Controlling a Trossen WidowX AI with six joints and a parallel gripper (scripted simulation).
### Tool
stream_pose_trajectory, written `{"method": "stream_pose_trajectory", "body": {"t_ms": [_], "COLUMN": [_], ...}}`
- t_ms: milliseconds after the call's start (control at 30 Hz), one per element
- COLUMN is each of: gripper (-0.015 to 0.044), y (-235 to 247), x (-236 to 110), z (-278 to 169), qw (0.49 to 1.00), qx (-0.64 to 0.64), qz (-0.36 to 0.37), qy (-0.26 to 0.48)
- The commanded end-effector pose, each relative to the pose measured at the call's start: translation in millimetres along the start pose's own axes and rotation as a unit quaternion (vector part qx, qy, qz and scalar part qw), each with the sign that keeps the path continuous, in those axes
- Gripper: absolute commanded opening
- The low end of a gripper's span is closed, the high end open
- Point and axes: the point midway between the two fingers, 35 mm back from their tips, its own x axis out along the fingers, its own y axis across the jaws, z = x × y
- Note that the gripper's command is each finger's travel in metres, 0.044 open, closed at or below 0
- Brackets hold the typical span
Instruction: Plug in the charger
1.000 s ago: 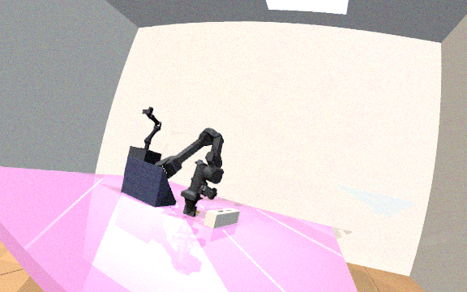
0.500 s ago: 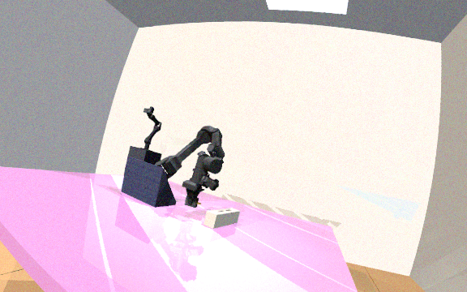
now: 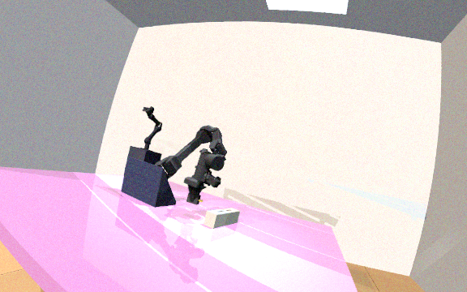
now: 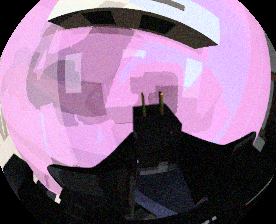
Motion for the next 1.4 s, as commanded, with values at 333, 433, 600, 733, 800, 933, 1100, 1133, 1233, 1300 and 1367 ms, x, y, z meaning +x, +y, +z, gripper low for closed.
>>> {"method": "stream_pose_trajectory", "body": {"t_ms": [333,433,600,733,800,933,1100,1133,1233,1300,1367], "gripper": [0.0,0.0,0.0,0.0,0.0,0.0,0.0,0.0,0.0,0.0,0.0], "y": [18.8,23.0,30.2,36.2,39.3,45.5,53.6,55.3,60.3,63.7,63.6], "x": [10.0,12.3,16.3,19.6,21.2,24.5,28.6,29.4,31.9,33.6,33.5], "z": [14.6,17.0,20.9,23.8,25.2,27.7,30.6,31.1,32.6,33.6,34.2], "qw": [0.999,0.998,0.997,0.996,0.996,0.995,0.993,0.992,0.991,0.99,0.99], "qx": [0.047,0.057,0.073,0.085,0.091,0.104,0.119,0.123,0.132,0.138,0.138], "qz": [0.0,0.0,0.001,0.003,0.004,0.006,0.009,0.009,0.011,0.013,0.013], "qy": [-0.005,-0.005,-0.005,-0.005,-0.005,-0.005,-0.004,-0.004,-0.004,-0.003,-0.003]}}
